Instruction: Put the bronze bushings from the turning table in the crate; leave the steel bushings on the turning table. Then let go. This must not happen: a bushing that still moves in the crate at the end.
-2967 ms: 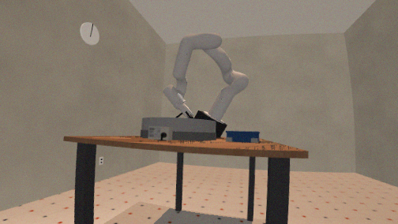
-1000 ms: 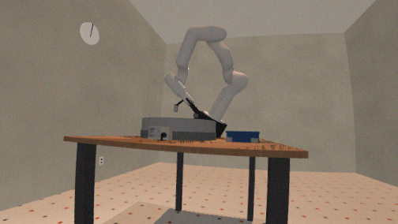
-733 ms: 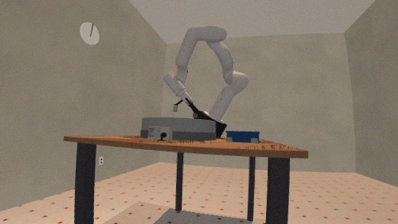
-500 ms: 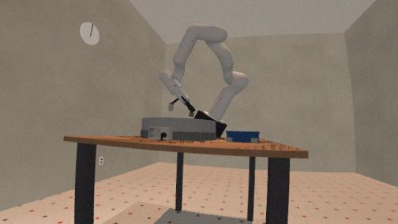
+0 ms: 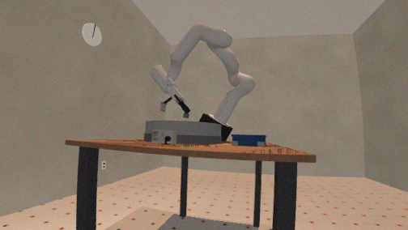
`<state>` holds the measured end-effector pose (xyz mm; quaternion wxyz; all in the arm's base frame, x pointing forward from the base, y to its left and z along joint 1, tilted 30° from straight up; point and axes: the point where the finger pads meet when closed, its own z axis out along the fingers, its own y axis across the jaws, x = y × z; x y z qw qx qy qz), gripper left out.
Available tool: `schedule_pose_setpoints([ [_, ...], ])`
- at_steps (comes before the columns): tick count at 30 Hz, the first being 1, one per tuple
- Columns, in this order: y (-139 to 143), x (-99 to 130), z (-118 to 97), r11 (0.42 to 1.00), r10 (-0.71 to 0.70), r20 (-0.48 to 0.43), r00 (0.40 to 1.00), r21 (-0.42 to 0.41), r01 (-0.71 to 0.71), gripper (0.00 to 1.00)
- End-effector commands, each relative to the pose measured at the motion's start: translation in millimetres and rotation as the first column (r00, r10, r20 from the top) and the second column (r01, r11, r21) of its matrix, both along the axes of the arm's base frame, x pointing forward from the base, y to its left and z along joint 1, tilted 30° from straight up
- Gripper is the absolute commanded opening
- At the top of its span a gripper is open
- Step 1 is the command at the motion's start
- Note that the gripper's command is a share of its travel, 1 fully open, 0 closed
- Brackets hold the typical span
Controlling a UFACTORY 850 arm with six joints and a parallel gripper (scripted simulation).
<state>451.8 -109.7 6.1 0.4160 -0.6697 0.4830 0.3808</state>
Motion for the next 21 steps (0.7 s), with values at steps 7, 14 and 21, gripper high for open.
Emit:
schedule_pose_setpoints([
  [7,-5,20,-2,1.0,0.002,-0.002,1.0,0.003,-0.002,0.0],
  [14,-5,20,-2,1.0,0.002,-0.002,1.0,0.003,-0.002,0.0],
  [21,2,21,-14,1.0,0.002,-0.002,1.0,0.003,-0.002,0.0],
])
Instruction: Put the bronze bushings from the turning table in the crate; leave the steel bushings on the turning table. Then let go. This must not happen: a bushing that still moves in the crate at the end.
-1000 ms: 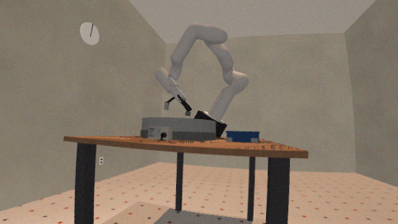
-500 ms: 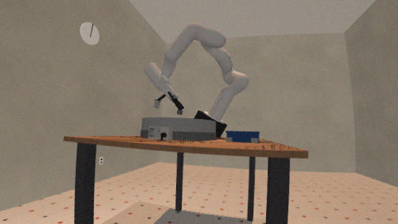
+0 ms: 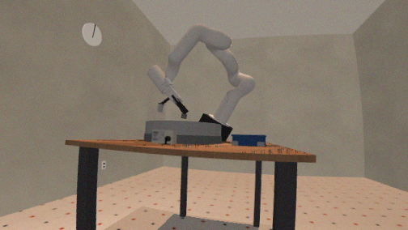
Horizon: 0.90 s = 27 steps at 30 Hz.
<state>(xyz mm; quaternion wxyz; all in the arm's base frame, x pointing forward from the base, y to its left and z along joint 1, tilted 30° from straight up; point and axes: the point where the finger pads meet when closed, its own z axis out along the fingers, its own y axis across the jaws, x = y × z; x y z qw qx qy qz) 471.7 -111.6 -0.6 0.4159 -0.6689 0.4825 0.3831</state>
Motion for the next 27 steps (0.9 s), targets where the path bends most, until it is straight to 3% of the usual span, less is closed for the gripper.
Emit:
schedule_pose_setpoints([
  [1,4.1,1.2,-7.1,1.0,0.0,0.001,1.0,0.0,0.0,0.0],
  [27,6.8,1.6,-11.6,1.0,0.0,0.001,1.0,0.0,0.0,0.0],
])
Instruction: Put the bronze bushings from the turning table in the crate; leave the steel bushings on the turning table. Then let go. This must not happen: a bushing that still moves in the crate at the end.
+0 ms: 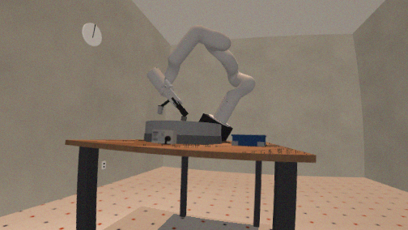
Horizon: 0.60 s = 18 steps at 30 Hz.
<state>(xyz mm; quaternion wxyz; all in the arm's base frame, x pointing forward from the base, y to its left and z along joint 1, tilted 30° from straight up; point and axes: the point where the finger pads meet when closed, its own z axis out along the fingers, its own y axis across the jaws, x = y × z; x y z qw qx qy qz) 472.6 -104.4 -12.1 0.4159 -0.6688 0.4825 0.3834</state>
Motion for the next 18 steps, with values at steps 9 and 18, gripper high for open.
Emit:
schedule_pose_setpoints([
  [9,1.1,0.6,-2.2,1.0,0.0,0.001,1.0,-0.001,0.0,0.0],
  [18,2.2,0.7,-3.9,1.0,0.0,0.001,1.0,-0.001,0.0,0.0],
])
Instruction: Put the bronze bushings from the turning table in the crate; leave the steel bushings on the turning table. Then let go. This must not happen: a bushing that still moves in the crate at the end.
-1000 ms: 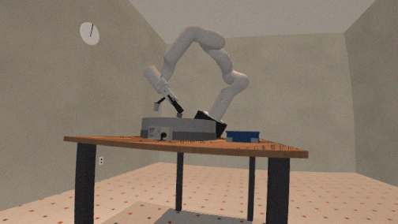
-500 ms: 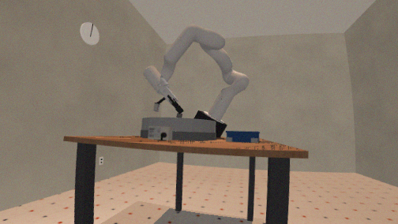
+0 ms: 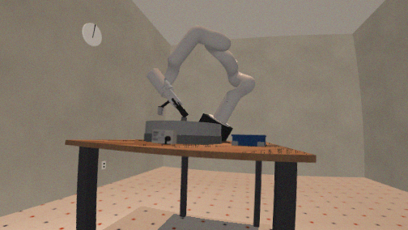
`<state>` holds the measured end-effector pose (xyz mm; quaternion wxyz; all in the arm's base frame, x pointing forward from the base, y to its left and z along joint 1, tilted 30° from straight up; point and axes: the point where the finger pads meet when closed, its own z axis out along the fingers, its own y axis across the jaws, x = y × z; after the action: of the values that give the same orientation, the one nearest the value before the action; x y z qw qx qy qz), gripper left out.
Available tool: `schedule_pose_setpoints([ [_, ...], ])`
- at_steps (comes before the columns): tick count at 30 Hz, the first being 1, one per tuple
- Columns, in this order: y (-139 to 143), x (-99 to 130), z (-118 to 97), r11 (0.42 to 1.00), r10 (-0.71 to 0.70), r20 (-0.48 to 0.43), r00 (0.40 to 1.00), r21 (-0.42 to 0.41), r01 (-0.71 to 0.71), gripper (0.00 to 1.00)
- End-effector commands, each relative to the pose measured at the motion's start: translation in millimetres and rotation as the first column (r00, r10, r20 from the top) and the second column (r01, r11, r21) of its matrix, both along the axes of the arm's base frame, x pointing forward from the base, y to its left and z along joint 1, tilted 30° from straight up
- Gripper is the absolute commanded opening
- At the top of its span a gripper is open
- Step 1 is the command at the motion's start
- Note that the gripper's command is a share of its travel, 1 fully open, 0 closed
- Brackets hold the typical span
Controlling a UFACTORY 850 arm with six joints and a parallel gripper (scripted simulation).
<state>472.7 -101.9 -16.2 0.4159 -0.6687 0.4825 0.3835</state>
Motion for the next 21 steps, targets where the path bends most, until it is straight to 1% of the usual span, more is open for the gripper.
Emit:
schedule_pose_setpoints([
  [1,-0.4,0.6,0.1,1.0,0.0,0.002,1.0,-0.001,0.0,0.0],
  [15,-0.4,0.6,0.1,1.0,0.0,0.002,1.0,-0.001,0.0,0.0],
  [16,-0.4,0.6,0.1,1.0,0.0,0.002,1.0,-0.001,0.0,0.11],
  [21,-0.4,0.6,0.1,1.0,0.0,0.002,1.0,-0.001,0.0,0.11],
])
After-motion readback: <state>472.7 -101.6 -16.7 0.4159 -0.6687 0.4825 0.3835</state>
